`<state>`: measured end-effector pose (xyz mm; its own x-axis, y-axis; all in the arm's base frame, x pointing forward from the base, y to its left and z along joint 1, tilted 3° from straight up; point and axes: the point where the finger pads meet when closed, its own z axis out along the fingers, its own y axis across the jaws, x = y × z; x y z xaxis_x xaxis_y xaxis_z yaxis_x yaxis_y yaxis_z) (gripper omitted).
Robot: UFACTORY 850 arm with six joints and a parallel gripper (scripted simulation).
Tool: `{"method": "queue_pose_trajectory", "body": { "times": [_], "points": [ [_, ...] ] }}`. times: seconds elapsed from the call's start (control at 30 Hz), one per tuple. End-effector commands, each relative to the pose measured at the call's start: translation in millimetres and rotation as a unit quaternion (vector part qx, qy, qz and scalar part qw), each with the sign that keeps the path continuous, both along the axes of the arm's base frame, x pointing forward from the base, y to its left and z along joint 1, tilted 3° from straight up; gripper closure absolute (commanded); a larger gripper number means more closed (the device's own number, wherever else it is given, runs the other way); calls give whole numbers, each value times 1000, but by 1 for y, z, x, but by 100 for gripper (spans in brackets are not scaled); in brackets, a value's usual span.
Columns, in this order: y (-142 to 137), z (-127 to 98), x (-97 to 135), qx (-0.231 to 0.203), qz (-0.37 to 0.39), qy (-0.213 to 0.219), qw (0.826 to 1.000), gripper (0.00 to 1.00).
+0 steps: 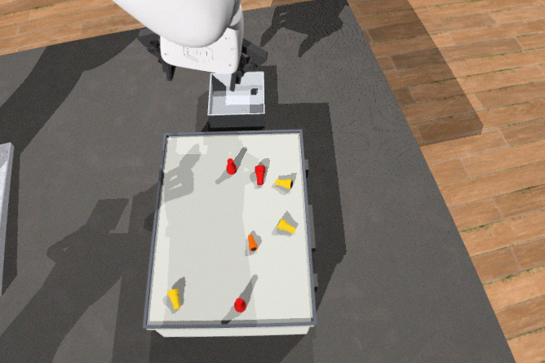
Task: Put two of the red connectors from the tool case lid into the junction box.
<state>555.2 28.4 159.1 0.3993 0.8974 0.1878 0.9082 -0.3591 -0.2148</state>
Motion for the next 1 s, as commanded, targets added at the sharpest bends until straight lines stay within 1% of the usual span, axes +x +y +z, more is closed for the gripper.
{"method": "queue_pose_trajectory", "body": {
  "times": [0.0, 0.23, 0.3, 0.7, 0.97],
  "points": [
    [-16, 3, 6, -19, 9, -10, 1000, 0],
    [-42, 8, 14, -47, 24, -25, 998, 0],
    [-42, 8, 14, -47, 24, -25, 998, 0],
    [-72, 15, 24, -81, 42, -44, 995, 0],
    [-81, 18, 27, -91, 47, -49, 994, 0]
  ]
}}
